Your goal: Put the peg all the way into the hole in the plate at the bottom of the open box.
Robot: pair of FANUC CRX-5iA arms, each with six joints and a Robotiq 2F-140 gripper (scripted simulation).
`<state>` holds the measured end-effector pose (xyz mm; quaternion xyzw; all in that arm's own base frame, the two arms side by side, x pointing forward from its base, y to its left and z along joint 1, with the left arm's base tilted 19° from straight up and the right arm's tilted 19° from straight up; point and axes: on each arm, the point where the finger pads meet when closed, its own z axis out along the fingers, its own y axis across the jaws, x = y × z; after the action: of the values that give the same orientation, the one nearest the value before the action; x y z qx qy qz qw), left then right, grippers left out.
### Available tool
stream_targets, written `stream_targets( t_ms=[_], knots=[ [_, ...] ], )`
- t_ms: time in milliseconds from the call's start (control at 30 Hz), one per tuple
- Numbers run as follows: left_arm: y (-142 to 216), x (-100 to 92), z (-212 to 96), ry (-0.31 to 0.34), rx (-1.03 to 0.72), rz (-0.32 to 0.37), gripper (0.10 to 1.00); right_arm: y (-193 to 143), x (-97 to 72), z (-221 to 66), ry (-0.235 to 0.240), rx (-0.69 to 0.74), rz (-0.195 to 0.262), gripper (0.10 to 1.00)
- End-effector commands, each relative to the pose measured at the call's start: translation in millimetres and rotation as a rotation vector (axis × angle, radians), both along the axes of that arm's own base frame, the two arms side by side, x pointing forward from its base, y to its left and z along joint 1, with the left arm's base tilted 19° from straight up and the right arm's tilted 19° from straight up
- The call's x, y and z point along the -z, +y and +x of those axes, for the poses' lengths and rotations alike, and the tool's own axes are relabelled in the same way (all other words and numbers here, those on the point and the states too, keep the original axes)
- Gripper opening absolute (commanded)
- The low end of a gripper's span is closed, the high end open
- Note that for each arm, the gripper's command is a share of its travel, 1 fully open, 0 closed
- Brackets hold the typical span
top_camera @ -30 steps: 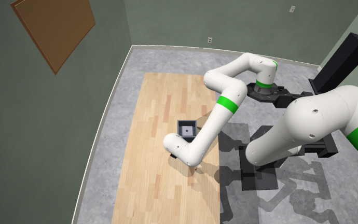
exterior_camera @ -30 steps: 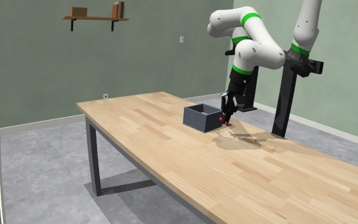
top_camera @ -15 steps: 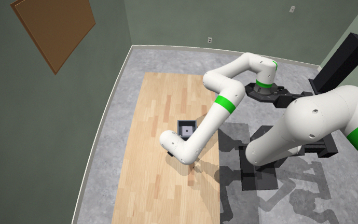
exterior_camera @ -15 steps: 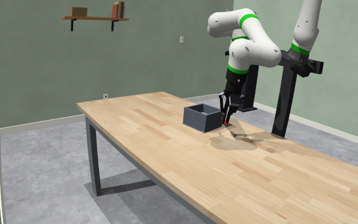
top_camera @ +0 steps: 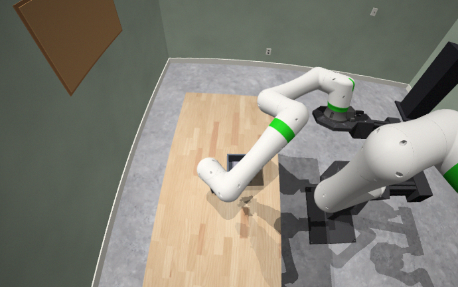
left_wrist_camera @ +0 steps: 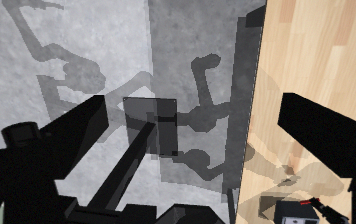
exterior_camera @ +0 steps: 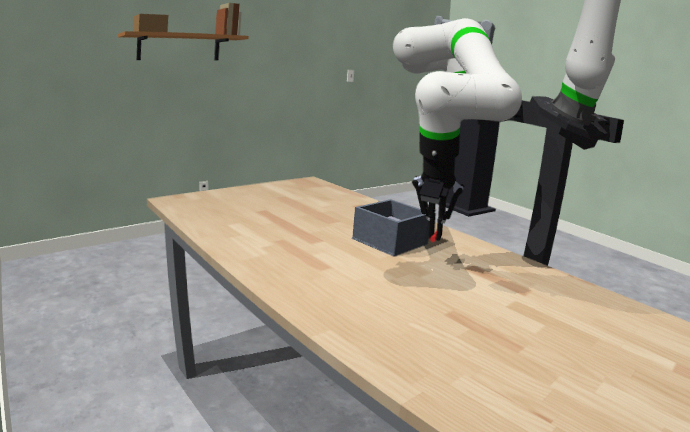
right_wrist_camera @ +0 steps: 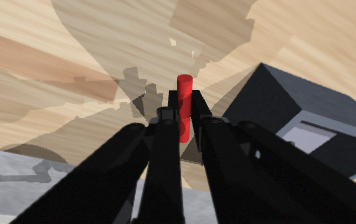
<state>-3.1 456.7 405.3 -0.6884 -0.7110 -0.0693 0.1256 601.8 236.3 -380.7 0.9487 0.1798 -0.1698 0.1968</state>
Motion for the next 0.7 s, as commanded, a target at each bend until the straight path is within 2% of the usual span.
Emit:
stream_targets(
  t_ms=[0,333,667],
  knots=[
    [0.0,-0.9,0.1,0.000,0.000,0.002,1.000,1.1,-1.5,1.2,-0.032,0.079,0.006,0.099],
    [0.0,-0.9,0.1,0.000,0.000,0.002,1.000,1.1,-1.5,1.2,-0.113,0.323,0.023,0.099],
    [0.0,-0.9,0.1,0.000,0.000,0.002,1.000,1.1,-1.6,1.2,-0.133,0.385,0.027,0.099]
  ],
)
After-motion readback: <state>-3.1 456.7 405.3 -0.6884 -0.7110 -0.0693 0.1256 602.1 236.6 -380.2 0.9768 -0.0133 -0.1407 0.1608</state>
